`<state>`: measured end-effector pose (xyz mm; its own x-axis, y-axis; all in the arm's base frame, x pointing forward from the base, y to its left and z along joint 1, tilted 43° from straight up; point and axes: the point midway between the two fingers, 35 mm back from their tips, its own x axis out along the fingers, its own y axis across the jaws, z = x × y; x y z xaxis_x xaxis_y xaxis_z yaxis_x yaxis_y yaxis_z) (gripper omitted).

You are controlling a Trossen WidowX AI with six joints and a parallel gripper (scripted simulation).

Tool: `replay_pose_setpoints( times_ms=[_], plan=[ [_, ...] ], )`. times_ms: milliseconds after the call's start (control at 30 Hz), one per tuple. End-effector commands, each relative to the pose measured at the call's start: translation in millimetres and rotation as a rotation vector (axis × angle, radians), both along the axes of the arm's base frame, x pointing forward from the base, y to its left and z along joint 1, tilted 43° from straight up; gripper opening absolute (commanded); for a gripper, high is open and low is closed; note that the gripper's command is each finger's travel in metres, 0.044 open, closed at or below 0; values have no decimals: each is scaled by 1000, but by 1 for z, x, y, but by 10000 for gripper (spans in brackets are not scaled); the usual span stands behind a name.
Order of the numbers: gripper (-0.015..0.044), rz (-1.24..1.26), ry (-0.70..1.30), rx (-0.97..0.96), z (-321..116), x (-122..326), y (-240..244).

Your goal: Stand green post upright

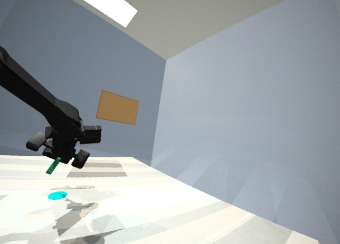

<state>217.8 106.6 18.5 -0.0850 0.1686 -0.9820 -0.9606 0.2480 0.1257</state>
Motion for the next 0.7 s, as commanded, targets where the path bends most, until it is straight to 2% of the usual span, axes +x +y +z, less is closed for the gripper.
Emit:
replay_pose_setpoints(
  times_ms=[0, 667],
  plan=[
    [23, 3, -15, 36, 2, 0, -1],
    [23, 23, -85, 172, 6, 2, -1]
  ],
)
